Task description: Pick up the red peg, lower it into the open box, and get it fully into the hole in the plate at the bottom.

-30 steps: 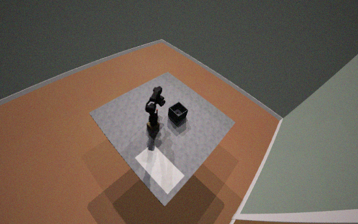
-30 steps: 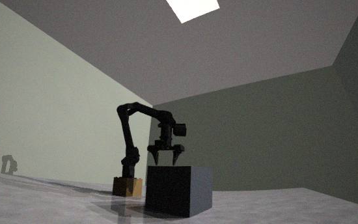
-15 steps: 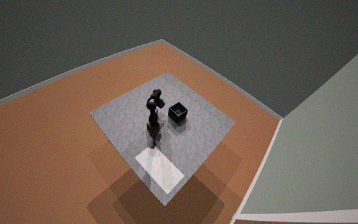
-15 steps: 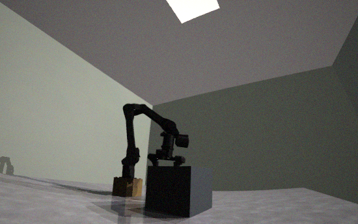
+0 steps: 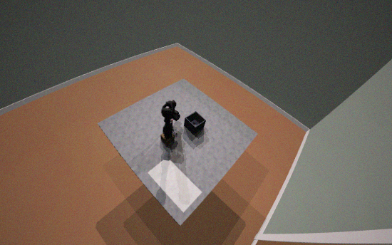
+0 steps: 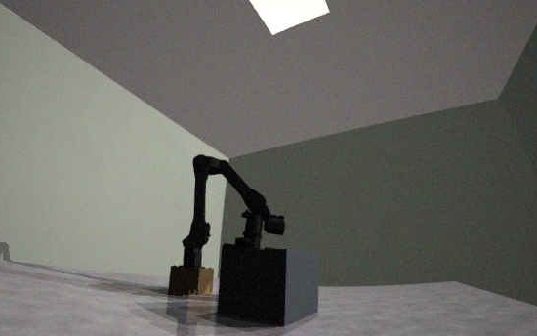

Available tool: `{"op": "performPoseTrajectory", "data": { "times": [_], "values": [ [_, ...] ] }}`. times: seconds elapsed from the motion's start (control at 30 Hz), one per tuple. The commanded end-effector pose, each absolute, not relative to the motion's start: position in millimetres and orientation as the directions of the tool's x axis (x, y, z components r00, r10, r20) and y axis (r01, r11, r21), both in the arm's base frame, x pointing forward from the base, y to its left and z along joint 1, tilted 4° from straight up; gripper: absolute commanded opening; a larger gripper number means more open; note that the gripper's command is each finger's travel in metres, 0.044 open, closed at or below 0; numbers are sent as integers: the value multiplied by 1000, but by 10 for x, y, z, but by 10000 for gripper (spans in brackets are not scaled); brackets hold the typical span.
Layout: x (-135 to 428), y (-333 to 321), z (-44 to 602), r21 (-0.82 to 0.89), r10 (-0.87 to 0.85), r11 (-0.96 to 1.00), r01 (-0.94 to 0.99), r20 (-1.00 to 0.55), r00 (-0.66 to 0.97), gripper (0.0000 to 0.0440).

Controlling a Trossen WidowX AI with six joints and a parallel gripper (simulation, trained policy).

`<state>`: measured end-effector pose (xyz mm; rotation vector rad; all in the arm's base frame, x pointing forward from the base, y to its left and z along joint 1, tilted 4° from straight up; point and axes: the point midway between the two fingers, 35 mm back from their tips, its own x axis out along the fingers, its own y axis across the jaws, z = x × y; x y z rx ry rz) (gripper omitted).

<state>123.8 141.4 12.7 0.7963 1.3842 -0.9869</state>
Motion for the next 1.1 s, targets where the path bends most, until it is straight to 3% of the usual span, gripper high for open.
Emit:
{"op": "performPoseTrajectory", "data": {
  "times": [0.0,0.2,0.67,1.07],
  "values": [
    [1236,1394,28,-104,-108,400,911,-992,-66,407],
    [1240,1403,-134,-95,-106,389,916,-993,-58,356],
    [1357,1615,-345,-58,-56,430,901,-998,-37,10],
    [1532,1828,-130,24,28,401,916,-1000,14,0]
  ]
}}
